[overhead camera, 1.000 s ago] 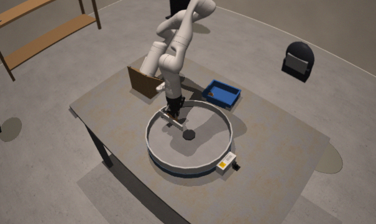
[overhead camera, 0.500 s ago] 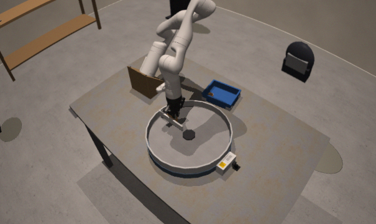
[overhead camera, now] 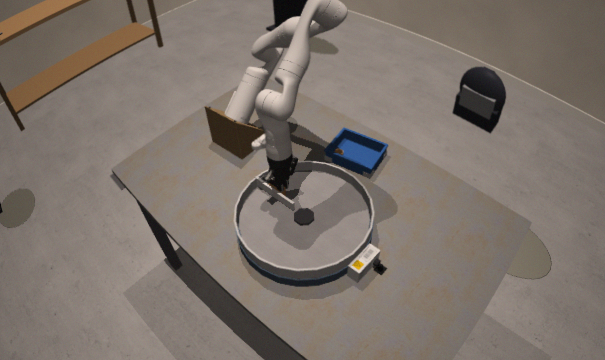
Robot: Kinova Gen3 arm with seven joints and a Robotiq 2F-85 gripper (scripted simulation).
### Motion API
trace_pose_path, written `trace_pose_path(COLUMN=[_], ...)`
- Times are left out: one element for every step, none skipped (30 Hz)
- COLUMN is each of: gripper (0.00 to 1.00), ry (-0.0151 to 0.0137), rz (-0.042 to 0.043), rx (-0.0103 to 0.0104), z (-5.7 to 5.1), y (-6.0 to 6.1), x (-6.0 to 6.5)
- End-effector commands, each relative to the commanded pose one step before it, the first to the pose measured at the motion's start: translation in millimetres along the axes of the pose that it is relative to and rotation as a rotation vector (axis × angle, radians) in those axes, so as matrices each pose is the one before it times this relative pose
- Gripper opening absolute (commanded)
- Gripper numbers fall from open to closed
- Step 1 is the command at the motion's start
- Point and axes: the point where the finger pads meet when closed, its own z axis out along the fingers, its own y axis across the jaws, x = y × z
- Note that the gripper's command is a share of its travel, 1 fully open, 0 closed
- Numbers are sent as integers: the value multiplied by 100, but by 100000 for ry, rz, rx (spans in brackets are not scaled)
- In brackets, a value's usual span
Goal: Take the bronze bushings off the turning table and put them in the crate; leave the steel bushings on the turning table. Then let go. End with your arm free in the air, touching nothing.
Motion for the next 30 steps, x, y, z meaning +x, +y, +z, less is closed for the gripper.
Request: trace_pose_path(gripper=[14,14,14,14,14,14,14,14,14,14,14,14,14,14,14,0,0,0,0,0,0,0,0,0,0,0,0,0,0,0], ry=[-22,3,3,0,0,0,0,0,0,0,0,0,0,0,0,-7,0,0,0,0,0,0,0,0,0,0,0,0,0,0], rz=[31,3,3,0,0,0,0,0,0,0,0,0,0,0,0,-6,0,0,0,0,0,0,0,0,0,0,0,0,0,0], rx=[-2,-3,-3,0,0,0,0,0,0,0,0,0,0,0,0,5,0,0,0,0,0,0,0,0,0,0,0,0,0,0], z=[235,122,122,0,0,0,0,0,0,0,0,0,0,0,0,-4,0,0,0,0,0,0,0,0,0,0,0,0,0,0], y=[-12,0,0,0,0,0,0,0,0,0,0,0,0,0,0,1,0,0,0,0,0,0,0,0,0,0,0,0,0,0], x=[4,1,1,0,0,0,0,0,0,0,0,0,0,0,0,-3,0,0,0,0,0,0,0,0,0,0,0,0,0,0])
